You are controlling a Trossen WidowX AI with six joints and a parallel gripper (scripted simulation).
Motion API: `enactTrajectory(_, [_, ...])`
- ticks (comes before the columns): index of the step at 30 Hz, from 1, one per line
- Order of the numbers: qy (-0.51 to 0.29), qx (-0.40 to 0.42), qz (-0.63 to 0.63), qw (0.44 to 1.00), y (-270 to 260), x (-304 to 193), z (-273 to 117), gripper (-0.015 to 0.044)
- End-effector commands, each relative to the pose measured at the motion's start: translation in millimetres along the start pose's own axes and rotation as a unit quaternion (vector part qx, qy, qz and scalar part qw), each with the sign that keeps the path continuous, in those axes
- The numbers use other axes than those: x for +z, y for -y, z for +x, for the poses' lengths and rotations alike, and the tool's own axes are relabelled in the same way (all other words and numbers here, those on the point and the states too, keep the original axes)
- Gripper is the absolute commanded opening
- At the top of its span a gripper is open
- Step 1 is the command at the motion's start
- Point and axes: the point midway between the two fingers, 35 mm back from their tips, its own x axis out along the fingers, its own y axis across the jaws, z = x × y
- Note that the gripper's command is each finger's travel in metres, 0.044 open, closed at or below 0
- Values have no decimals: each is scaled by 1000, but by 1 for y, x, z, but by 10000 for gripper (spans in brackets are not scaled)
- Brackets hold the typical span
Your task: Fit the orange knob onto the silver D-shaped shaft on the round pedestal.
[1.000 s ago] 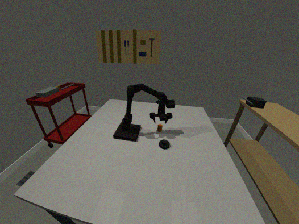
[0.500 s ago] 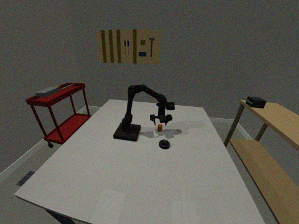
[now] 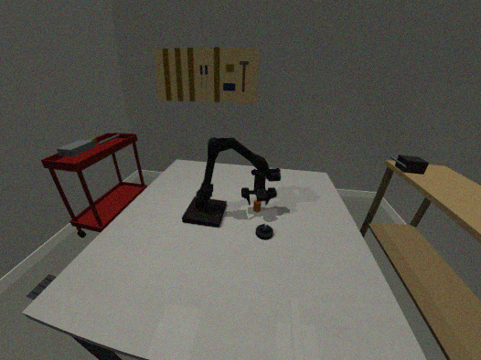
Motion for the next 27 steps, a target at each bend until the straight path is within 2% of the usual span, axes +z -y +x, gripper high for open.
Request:
enactTrajectory(1, [3,-4,3,1000,1,1,9,440])
enactTrajectory(14, [3,-4,3,1000,3,1,27,440])
enactTrajectory(24, [3,-4,3,1000,3,1,27,177])
enactTrajectory(27, [3,-4,3,1000,3,1,27,157])
